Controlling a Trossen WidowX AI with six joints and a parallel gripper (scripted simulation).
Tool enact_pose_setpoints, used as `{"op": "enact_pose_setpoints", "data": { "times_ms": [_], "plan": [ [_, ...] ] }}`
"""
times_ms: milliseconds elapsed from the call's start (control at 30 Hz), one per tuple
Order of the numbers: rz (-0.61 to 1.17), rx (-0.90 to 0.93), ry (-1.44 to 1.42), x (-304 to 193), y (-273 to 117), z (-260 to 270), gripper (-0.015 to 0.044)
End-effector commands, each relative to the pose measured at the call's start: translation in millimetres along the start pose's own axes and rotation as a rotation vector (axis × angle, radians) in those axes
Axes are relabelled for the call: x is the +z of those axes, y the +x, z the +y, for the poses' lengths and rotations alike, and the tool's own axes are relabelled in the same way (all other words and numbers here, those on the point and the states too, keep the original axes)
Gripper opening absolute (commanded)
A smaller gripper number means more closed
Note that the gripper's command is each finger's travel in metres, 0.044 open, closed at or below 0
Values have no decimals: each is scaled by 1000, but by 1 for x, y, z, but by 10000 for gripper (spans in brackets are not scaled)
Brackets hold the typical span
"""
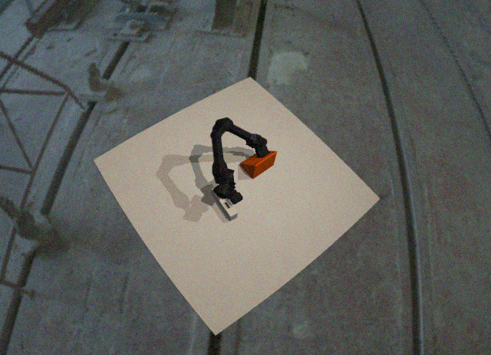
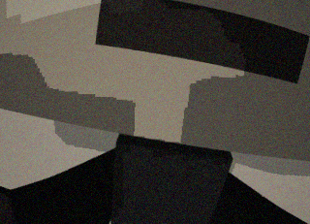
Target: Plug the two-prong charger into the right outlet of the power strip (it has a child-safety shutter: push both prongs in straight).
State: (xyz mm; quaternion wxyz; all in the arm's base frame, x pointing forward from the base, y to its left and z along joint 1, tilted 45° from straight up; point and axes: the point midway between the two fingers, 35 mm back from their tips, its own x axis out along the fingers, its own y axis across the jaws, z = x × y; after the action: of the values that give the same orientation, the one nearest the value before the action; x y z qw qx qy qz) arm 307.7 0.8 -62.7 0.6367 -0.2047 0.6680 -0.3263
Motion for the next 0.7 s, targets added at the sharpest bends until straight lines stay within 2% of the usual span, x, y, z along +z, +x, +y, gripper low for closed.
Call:
{"op": "enact_pose_setpoints", "data": {
  "times_ms": [0, 667],
  "plan": [
    [-19, 5, 21, 10, -1, -1, 0],
    [-19, 5, 21, 18, -2, -1, 0]
  ]
}}
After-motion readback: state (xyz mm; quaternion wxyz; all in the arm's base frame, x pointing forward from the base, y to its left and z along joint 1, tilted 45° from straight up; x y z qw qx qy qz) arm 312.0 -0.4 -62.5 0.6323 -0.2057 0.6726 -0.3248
